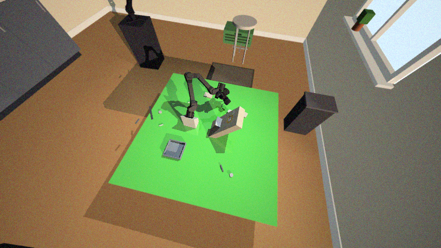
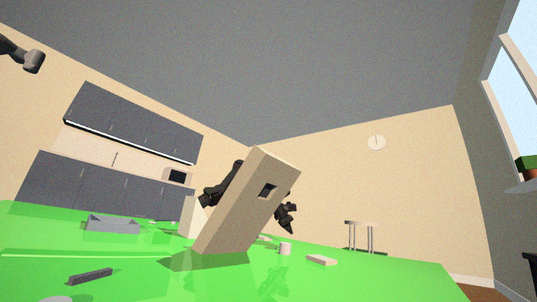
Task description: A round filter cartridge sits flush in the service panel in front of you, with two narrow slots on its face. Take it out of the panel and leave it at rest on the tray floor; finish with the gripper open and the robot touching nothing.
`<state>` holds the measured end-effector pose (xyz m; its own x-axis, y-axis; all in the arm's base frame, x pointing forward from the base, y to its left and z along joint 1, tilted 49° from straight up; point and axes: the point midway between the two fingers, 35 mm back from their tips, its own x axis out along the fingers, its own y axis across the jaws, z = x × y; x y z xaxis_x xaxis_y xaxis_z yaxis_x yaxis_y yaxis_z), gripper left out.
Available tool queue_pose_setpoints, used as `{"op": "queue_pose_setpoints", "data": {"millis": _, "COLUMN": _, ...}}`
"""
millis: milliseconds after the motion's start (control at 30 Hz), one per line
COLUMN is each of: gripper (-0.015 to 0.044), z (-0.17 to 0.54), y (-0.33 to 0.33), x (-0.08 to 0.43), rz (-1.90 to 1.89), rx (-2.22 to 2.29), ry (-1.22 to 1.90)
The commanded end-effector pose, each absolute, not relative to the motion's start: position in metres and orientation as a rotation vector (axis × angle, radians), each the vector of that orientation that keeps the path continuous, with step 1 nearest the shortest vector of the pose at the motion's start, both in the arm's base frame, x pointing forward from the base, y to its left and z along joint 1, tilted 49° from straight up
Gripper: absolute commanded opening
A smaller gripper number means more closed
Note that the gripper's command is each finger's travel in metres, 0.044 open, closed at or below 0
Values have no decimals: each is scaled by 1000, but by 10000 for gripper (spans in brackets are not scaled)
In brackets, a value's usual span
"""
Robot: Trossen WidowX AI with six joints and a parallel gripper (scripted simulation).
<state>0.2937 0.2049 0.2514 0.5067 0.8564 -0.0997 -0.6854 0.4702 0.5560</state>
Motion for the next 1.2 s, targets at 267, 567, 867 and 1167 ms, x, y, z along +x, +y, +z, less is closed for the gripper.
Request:
{"op": "queue_pose_setpoints", "data": {"millis": 267, "gripper": 107, "z": 256, "y": 91, "x": 355, "rz": 594, "rx": 860, "ry": 477}}
{"op": "queue_pose_setpoints", "data": {"millis": 567, "gripper": 107, "z": 259, "y": -22, "x": 371, "rz": 283, "rx": 1159, "ry": 446}}
{"op": "queue_pose_setpoints", "data": {"millis": 867, "gripper": 107, "z": 243, "y": -130, "x": 348, "rz": 6, "rx": 1501, "ry": 382}}
{"op": "queue_pose_setpoints", "data": {"millis": 1167, "gripper": 107, "z": 170, "y": -166, "x": 302, "rz": -250, "rx": 2181, "ry": 471}}
